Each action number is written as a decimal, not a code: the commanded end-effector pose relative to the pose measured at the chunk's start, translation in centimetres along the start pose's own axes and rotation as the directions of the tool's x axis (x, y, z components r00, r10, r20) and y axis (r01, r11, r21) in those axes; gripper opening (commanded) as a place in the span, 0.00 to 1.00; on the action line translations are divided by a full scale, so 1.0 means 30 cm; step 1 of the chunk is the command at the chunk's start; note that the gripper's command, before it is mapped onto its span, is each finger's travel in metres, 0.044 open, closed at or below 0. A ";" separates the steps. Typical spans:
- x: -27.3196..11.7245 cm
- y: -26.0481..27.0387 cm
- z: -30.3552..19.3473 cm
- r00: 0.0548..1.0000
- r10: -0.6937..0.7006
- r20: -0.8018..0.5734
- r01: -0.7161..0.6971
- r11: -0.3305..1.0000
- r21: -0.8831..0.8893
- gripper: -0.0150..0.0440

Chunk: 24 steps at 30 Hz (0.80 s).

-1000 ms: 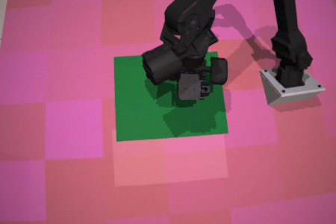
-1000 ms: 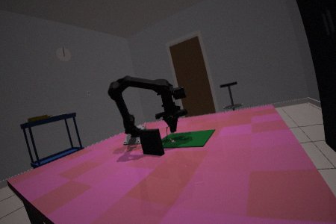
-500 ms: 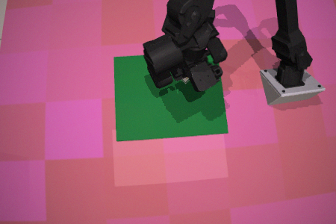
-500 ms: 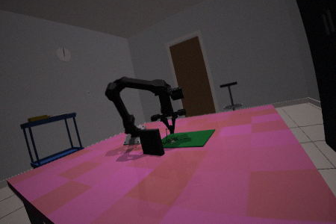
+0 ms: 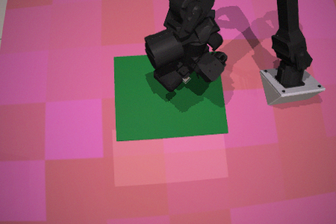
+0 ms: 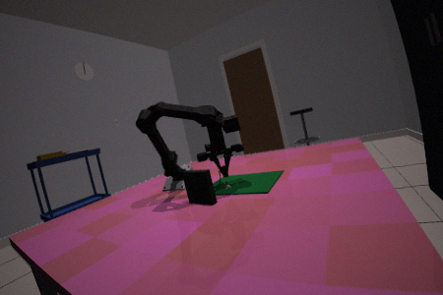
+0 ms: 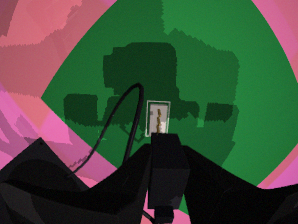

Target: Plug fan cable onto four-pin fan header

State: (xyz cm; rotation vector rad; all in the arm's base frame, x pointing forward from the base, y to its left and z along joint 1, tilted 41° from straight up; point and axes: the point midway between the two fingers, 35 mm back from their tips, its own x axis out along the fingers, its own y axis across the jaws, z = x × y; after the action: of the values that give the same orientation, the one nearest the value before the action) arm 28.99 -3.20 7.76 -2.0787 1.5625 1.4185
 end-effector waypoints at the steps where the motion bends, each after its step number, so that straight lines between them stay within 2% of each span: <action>1: 0.001 0.005 -0.001 1.000 0.002 -0.006 -0.002 1.000 -0.017 0.25; 24: -0.005 0.010 0.030 1.000 0.002 -0.005 -0.002 1.000 -0.020 0.25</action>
State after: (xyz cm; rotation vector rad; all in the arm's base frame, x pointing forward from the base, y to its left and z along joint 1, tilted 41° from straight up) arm 28.38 -2.71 7.58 -2.0987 1.5535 1.4414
